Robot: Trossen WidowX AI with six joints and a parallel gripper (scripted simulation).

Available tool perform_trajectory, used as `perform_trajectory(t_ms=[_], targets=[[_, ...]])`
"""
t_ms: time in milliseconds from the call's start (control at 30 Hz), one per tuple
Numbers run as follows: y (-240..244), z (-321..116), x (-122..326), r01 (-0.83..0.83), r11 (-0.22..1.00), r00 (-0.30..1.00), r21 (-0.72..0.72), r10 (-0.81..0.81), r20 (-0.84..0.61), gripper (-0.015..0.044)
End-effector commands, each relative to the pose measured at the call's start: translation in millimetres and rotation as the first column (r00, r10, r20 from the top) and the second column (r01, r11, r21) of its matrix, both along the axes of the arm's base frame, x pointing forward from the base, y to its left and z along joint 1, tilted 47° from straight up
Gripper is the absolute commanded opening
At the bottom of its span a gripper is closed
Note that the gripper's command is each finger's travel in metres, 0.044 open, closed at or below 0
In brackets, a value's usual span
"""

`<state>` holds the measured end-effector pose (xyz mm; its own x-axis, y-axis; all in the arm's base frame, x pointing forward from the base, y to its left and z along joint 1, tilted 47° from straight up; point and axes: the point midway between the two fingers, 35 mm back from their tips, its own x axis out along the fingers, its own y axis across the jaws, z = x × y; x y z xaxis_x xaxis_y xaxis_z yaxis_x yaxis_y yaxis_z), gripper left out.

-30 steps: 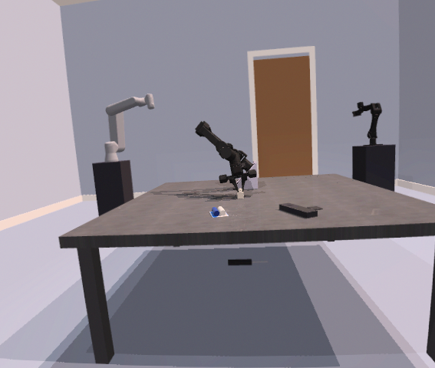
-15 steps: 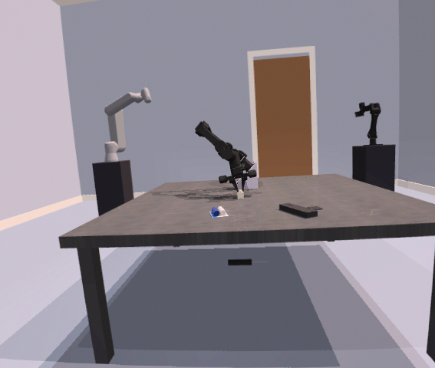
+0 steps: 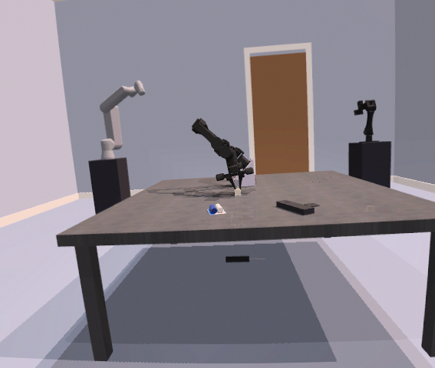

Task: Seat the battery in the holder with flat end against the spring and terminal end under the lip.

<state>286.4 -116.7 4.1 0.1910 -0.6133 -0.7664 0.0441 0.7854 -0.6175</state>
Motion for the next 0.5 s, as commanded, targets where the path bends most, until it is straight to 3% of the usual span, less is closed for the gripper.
perform_trajectory(t_ms=[0, 467], targets=[[-0.6, -5.1, -6.2, 0.019, 1.0, 0.999, 0.002, -0.019, -0.04, 0.006], [-2.5, -3.8, -4.8, 0.071, 0.997, 0.993, 0.007, -0.07, -0.091, 0.006]])
